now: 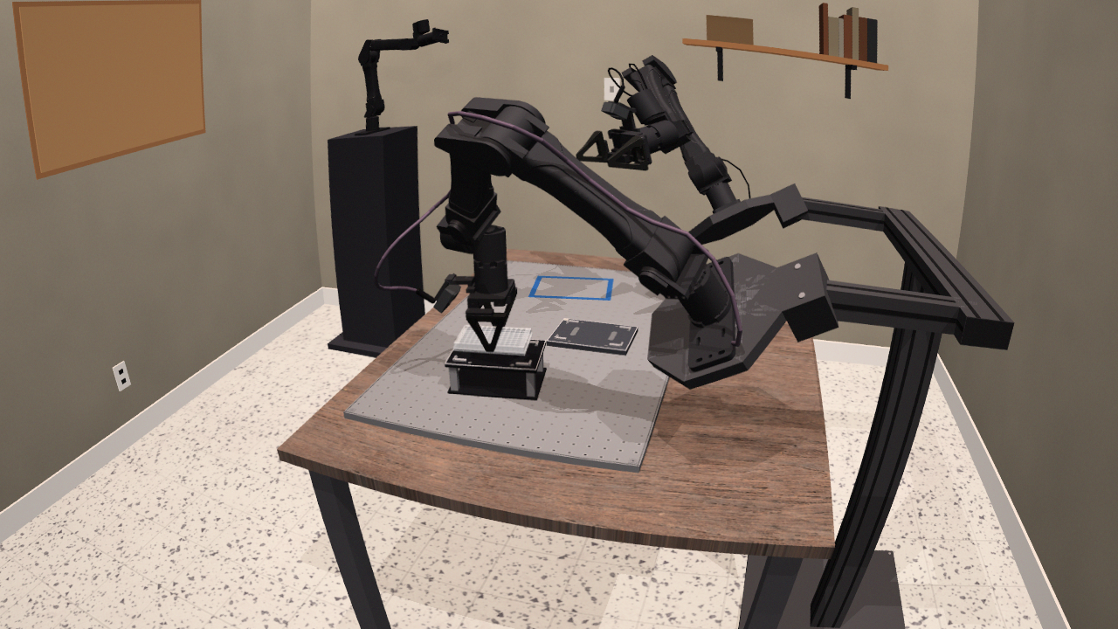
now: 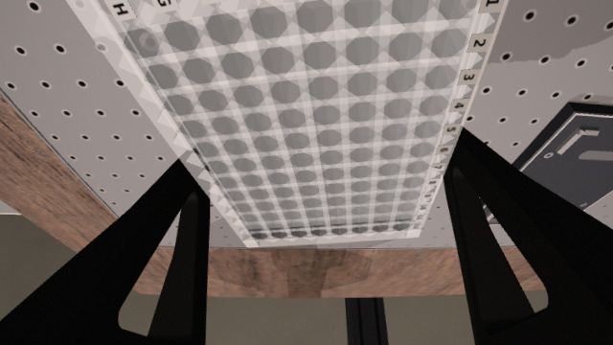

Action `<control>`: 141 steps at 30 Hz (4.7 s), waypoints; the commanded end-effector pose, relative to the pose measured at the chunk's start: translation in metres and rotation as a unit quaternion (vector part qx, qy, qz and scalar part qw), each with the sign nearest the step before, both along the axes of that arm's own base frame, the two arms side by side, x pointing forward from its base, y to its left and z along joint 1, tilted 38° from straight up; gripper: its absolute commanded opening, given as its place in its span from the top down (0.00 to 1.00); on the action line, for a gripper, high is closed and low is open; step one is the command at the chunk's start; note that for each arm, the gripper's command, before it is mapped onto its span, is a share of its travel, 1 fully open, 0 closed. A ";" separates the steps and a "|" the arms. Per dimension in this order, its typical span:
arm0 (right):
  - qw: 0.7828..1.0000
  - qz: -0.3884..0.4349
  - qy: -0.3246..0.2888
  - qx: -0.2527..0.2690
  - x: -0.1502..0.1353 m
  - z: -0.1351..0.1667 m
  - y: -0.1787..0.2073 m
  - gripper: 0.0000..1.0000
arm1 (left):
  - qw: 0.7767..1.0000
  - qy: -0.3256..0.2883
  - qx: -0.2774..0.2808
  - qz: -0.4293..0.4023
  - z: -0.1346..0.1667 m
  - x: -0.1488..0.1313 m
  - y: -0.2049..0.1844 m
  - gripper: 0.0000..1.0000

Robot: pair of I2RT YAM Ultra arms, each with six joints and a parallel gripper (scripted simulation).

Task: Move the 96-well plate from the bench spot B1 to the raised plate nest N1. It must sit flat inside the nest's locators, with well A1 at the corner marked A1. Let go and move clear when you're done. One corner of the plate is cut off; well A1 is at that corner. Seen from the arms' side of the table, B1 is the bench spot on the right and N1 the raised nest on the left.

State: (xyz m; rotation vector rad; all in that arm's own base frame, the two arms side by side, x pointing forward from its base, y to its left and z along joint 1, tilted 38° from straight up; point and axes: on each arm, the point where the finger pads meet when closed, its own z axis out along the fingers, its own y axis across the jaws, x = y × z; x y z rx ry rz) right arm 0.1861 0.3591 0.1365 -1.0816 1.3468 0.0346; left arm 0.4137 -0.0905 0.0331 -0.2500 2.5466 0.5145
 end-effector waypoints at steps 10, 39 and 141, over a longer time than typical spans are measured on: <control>1.000 0.007 -0.003 0.010 -0.004 0.005 0.004 0.00 | 1.000 -0.005 -0.008 -0.011 -0.016 0.013 0.001 0.19; 1.000 0.007 -0.003 0.010 -0.004 0.005 0.004 0.00 | 1.000 0.008 -0.008 -0.002 0.005 0.005 -0.004 0.19; 1.000 0.007 -0.003 0.010 -0.004 0.005 0.004 0.00 | 1.000 0.002 0.009 0.000 0.009 0.005 -0.013 0.19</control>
